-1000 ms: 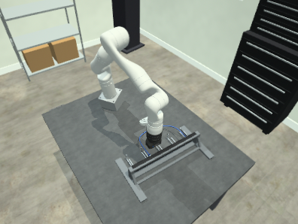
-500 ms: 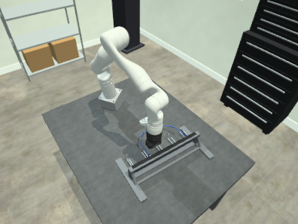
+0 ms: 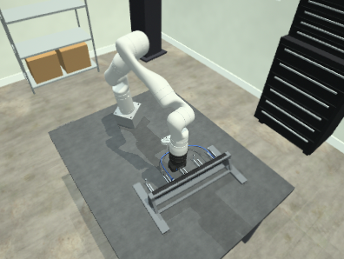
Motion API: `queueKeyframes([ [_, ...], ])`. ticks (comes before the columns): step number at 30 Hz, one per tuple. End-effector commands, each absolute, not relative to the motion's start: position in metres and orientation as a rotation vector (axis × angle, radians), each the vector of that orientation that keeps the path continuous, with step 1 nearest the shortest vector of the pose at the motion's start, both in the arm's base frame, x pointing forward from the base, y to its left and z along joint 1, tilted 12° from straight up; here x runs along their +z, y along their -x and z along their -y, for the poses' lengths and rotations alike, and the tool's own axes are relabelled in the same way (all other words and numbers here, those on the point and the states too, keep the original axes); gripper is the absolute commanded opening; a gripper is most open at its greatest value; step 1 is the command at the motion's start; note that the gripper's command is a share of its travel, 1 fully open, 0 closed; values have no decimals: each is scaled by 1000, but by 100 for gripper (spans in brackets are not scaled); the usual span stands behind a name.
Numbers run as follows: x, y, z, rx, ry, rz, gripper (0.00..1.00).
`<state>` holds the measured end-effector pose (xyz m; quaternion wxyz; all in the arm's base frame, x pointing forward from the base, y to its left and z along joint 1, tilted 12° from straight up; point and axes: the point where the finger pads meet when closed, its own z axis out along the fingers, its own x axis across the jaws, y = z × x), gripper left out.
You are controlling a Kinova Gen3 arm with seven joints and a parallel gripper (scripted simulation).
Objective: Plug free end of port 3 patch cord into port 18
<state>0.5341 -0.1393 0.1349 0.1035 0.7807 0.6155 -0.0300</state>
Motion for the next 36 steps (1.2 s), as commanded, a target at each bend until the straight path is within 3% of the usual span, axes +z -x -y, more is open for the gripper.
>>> queueKeyframes([
  [1,136,-535,139,-86,-2302,-1815,0],
  [36,136,-535,139,-86,-2302,-1815,0],
])
